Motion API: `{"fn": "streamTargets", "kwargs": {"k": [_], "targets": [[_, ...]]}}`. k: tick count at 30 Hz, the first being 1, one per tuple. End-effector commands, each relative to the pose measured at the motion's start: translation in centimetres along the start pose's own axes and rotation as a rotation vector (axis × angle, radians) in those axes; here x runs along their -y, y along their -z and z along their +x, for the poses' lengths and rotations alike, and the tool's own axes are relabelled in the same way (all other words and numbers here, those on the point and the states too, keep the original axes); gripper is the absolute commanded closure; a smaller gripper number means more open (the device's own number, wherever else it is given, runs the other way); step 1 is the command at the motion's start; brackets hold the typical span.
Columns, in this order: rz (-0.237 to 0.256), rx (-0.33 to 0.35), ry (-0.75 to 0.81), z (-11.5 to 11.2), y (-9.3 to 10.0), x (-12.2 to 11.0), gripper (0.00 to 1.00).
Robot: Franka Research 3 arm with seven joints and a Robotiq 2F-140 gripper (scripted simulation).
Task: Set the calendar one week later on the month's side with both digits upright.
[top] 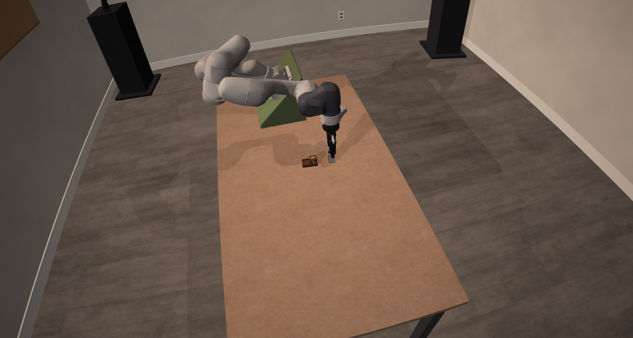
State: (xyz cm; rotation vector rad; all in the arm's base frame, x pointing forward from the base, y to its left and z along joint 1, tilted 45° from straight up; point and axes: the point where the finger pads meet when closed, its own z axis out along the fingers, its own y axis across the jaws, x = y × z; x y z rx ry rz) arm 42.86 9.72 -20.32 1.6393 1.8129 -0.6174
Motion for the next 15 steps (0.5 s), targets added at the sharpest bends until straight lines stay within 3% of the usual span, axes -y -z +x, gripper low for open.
{"fn": "streamTargets", "kwargs": {"k": [1,8,15], "targets": [[0.000,-0.002,-0.009,0.0,-0.1,-0.1,0.84],[0.000,-0.002,-0.009,0.0,0.5,-0.1,0.84],[0.000,-0.002,-0.009,0.0,4.8,-0.1,0.84]]}}
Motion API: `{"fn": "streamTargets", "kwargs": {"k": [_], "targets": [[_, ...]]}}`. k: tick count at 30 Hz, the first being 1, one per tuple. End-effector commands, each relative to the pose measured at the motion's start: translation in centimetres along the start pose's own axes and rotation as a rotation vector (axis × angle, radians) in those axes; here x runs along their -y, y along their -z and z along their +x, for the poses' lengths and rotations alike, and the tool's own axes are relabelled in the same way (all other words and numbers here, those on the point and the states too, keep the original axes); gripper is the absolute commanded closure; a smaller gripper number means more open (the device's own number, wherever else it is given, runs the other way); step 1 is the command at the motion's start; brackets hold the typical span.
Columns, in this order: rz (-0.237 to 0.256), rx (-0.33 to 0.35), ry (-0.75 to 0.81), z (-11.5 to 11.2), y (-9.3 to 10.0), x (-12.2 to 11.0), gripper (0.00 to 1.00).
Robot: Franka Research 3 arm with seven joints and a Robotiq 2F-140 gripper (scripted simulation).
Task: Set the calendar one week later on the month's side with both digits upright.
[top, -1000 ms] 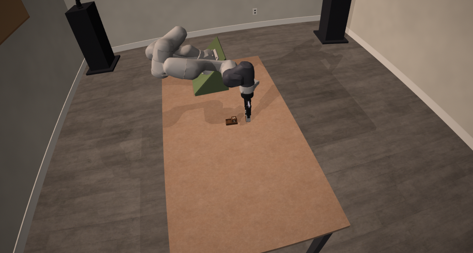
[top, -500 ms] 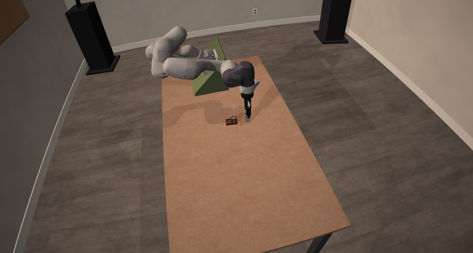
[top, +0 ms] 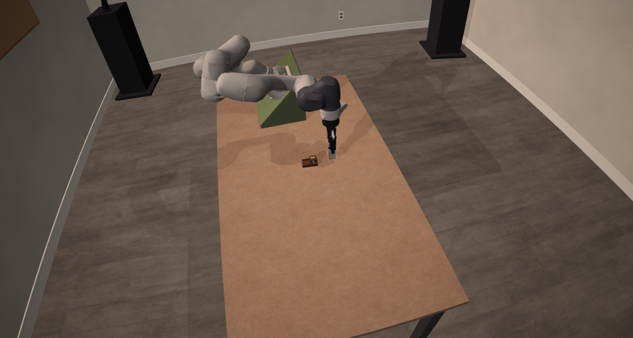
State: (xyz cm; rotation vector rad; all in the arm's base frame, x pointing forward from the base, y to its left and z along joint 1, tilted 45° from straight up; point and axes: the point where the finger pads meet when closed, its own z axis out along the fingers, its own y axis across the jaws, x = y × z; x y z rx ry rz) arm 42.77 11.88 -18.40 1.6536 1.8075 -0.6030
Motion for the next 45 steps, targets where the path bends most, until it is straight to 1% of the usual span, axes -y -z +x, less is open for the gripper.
{"fn": "streamTargets", "kwargs": {"k": [1,3,5,8,11,23,24,25,27,28,29,30,31,45], "targets": [[0.002,0.007,0.004,-0.1,2.7,0.2,0.84],[0.002,0.007,0.004,-0.1,4.2,0.2,0.84],[0.002,0.007,0.004,-0.1,4.2,0.2,0.84],[0.002,0.007,0.004,-0.1,5.9,0.2,0.84],[0.002,0.007,0.004,-0.1,6.8,0.2,0.84],[0.002,0.007,0.004,-0.2,7.0,0.1,0.84],[0.002,0.004,0.003,-1.0,7.2,0.0,0.84],[0.002,-0.001,0.002,-2.6,7.5,-0.2,0.84],[0.002,-0.004,-0.001,-7.4,8.1,-0.4,0.84],[0.002,-0.004,-0.001,-7.4,8.1,-0.4,0.84],[0.001,-0.001,-0.002,-9.7,8.2,-0.2,0.84],[0.001,0.004,-0.002,-11.4,8.2,0.0,0.84],[0.002,0.007,-0.002,-12.2,8.1,0.1,0.84],[0.002,0.007,-0.002,-12.4,8.1,0.1,0.84]]}}
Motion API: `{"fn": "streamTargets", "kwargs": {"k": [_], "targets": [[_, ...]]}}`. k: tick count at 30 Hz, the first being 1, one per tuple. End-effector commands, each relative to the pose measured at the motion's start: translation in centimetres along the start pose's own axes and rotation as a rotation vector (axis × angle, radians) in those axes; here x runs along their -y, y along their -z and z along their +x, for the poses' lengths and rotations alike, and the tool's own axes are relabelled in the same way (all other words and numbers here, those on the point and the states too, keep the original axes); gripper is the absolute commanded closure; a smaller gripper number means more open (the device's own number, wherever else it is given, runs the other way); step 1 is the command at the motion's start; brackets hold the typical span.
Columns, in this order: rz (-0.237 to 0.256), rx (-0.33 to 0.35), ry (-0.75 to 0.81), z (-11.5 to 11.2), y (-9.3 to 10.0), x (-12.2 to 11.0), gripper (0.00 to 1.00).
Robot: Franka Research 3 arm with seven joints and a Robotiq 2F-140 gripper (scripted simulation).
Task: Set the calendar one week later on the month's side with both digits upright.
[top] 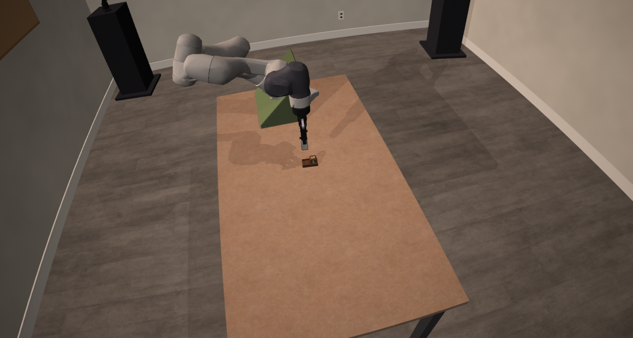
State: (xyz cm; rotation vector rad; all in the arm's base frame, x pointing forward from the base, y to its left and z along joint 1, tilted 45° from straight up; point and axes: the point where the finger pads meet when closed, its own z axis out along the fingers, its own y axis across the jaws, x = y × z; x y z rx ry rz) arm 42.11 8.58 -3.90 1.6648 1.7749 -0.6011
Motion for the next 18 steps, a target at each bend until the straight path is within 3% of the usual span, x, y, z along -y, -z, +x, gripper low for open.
{"fn": "streamTargets", "kwargs": {"k": [1,11,18], "targets": [[0.002,-0.006,0.022,0.1,0.0,0.1,0.84],[0.003,-0.006,0.022,0.1,-1.1,0.1,0.84],[0.003,-0.006,0.022,0.1,-3.3,0.1,0.84]]}}
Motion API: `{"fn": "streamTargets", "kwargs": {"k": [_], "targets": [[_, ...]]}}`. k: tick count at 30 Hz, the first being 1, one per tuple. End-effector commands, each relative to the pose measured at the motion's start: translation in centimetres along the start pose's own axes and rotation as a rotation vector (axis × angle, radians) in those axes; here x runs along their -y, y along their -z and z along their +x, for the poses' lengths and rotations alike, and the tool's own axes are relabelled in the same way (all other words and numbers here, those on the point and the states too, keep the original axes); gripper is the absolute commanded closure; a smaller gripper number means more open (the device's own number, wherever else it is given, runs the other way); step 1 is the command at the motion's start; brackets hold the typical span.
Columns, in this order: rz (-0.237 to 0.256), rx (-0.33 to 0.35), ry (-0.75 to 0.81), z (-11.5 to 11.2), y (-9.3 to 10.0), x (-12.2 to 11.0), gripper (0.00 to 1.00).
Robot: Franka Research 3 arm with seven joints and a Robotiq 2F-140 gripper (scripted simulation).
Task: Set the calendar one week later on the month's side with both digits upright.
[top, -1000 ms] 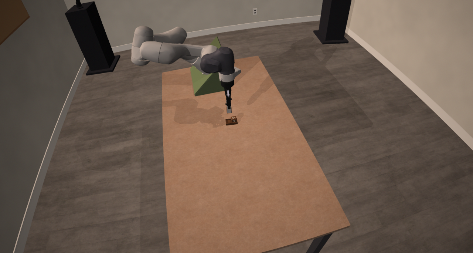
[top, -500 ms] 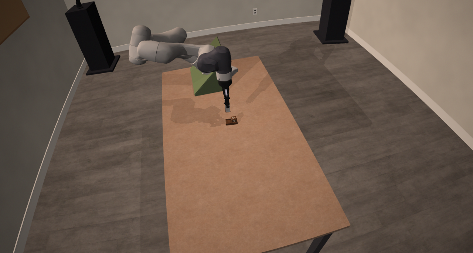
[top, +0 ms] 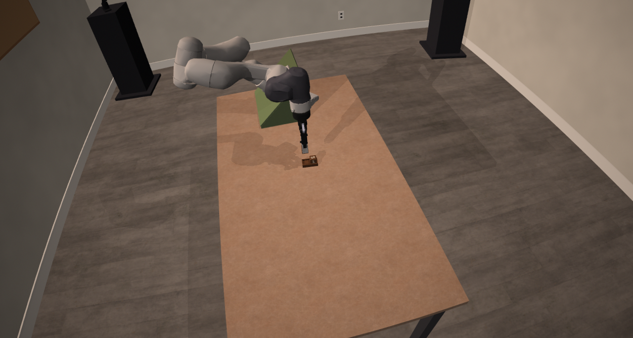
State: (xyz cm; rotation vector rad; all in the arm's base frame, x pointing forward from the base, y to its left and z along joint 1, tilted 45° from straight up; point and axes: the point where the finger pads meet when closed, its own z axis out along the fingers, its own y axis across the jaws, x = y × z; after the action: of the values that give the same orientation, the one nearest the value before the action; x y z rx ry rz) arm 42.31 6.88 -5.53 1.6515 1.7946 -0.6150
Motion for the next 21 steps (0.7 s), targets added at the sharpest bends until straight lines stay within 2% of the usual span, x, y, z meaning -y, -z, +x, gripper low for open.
{"fn": "streamTargets", "kwargs": {"k": [1,8,21], "targets": [[-0.002,-0.006,0.001,0.2,-1.3,0.0,0.84],[-0.002,-0.006,0.001,0.2,-3.3,0.0,0.84],[-0.002,-0.006,0.001,0.2,-4.2,0.0,0.84]]}}
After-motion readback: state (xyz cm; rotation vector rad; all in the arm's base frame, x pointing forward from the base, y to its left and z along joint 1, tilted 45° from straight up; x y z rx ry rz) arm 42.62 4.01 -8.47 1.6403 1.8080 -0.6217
